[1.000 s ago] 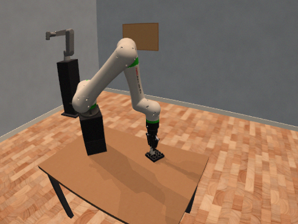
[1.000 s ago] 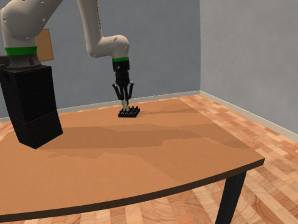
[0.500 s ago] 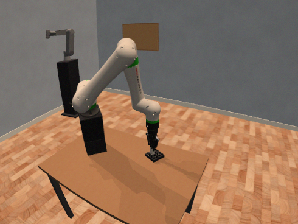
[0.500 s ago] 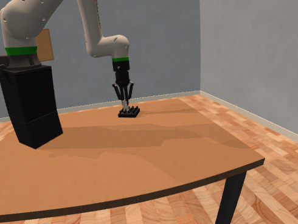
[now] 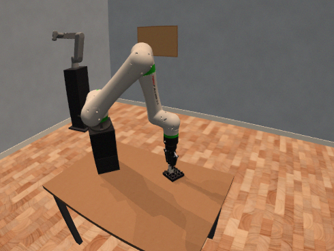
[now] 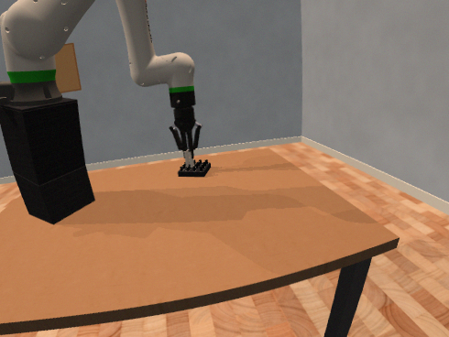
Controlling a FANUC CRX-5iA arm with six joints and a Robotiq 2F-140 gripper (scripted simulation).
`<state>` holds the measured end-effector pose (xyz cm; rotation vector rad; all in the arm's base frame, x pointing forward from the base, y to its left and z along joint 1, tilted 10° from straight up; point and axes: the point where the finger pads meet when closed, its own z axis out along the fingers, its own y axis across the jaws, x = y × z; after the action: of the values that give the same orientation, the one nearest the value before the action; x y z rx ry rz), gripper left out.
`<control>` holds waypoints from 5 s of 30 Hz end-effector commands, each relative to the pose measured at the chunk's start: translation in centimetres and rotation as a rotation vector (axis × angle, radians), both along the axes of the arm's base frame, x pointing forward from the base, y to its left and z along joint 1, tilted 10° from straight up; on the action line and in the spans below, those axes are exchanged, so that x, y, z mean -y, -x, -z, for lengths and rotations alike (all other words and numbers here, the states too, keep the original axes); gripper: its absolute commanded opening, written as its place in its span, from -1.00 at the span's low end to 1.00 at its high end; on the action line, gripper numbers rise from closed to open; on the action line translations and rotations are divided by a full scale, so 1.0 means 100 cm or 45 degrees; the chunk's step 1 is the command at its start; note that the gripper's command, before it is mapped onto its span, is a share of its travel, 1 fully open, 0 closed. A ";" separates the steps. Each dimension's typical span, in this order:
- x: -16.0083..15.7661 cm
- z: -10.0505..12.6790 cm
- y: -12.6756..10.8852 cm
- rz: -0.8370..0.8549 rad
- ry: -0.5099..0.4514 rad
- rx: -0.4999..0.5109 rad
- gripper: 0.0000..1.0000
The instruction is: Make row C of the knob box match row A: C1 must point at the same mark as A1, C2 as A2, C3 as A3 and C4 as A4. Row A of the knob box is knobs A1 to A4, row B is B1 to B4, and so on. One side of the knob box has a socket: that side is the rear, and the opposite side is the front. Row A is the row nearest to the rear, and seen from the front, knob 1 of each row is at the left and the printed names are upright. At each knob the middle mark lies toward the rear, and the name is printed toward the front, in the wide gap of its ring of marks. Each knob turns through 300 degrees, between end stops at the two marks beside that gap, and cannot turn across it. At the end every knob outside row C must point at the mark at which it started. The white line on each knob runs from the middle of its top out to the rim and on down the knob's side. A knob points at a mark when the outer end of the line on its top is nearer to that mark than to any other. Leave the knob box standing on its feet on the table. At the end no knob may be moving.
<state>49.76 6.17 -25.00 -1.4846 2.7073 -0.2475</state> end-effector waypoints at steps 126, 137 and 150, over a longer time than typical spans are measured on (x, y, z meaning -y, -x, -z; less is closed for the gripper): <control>0.000 0.000 0.000 2.033 -0.238 0.245 -0.77; 0.000 0.000 0.000 2.033 -0.238 0.245 -0.77; -0.001 -0.007 0.001 2.033 -0.238 0.245 -0.77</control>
<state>49.71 6.22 -24.64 0.9068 2.8505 -0.1174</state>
